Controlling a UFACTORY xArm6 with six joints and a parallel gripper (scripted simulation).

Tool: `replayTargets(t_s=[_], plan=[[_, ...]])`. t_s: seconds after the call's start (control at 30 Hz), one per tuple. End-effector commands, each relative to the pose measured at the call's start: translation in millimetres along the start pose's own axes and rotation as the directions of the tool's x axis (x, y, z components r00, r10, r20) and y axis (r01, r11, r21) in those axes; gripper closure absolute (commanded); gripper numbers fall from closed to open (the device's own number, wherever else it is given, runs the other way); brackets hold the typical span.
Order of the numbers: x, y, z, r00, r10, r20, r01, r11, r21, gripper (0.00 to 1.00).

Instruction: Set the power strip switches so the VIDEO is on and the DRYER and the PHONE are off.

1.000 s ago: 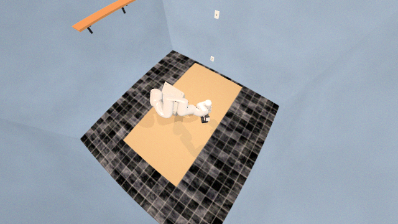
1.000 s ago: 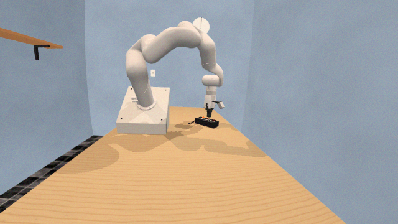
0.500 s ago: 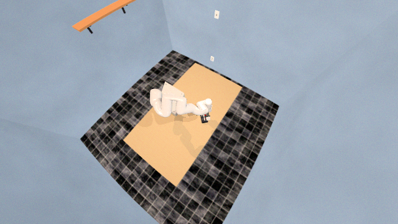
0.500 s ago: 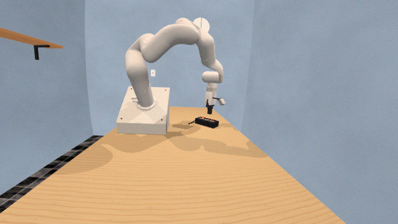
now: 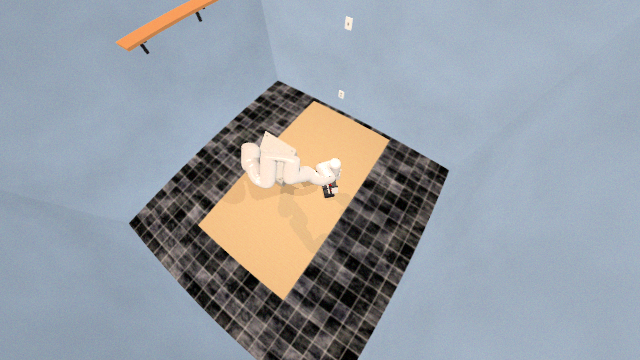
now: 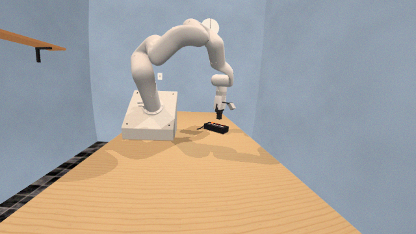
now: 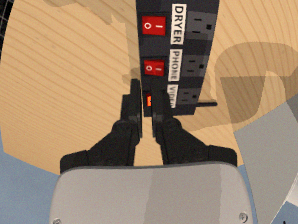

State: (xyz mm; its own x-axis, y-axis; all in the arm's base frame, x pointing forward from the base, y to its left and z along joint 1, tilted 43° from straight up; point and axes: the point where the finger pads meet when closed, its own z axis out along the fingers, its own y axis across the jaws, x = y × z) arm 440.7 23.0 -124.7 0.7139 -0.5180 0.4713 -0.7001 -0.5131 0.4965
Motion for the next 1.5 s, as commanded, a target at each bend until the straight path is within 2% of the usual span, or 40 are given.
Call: replayTargets(t_s=[0.0,0.3,0.73,1.0,1.47], plan=[[1,-1,-2,1.0,0.001,-0.001,-0.001,1.0,0.004,0.0],[1,-1,-16,1.0,0.001,-0.001,-0.001,1.0,0.004,0.0],[1,-1,-87,1.0,0.001,-0.001,-0.001,1.0,0.004,0.0],[1,-1,-99,1.0,0.001,-0.001,-0.001,1.0,0.004,0.0],[1,-1,-100,1.0,0.001,-0.001,-0.001,1.0,0.004,0.0]])
